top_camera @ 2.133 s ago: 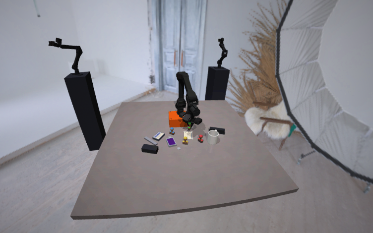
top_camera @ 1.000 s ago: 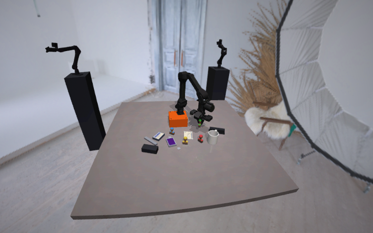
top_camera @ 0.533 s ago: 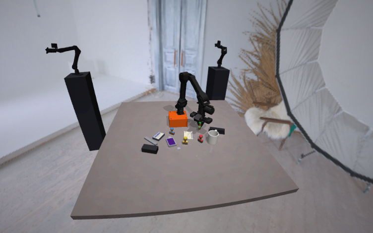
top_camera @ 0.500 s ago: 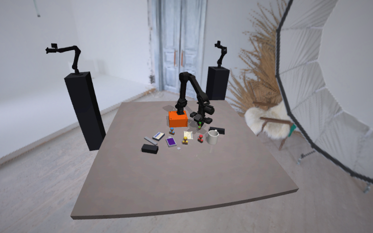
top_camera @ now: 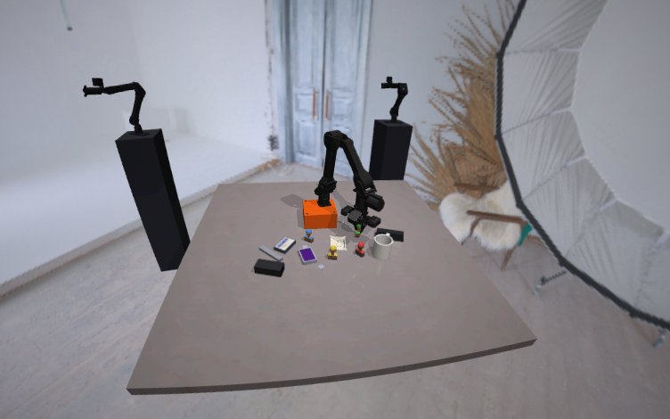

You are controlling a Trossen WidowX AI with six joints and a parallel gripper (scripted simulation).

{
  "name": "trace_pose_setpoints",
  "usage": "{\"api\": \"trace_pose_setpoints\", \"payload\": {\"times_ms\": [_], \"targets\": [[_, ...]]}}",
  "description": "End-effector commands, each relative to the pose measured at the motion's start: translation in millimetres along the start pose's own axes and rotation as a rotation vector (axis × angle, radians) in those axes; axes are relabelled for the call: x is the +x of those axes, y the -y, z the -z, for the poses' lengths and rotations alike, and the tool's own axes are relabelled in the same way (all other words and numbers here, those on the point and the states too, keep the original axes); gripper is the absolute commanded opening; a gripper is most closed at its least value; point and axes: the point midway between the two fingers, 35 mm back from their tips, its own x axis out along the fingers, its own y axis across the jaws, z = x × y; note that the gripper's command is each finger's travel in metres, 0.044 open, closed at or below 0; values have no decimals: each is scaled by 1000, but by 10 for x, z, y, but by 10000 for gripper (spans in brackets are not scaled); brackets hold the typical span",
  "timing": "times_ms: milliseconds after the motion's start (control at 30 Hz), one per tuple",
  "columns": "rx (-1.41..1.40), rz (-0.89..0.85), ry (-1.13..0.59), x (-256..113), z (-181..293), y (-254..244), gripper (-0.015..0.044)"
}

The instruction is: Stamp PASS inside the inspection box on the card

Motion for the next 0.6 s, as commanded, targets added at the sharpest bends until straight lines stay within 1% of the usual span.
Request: {"api": "trace_pose_setpoints", "payload": {"times_ms": [0,267,567], "targets": [[6,-2,-3,73,6,5,0],[6,-2,-3,177,8,20,0],[0,1,0,141,4,19,236]]}}
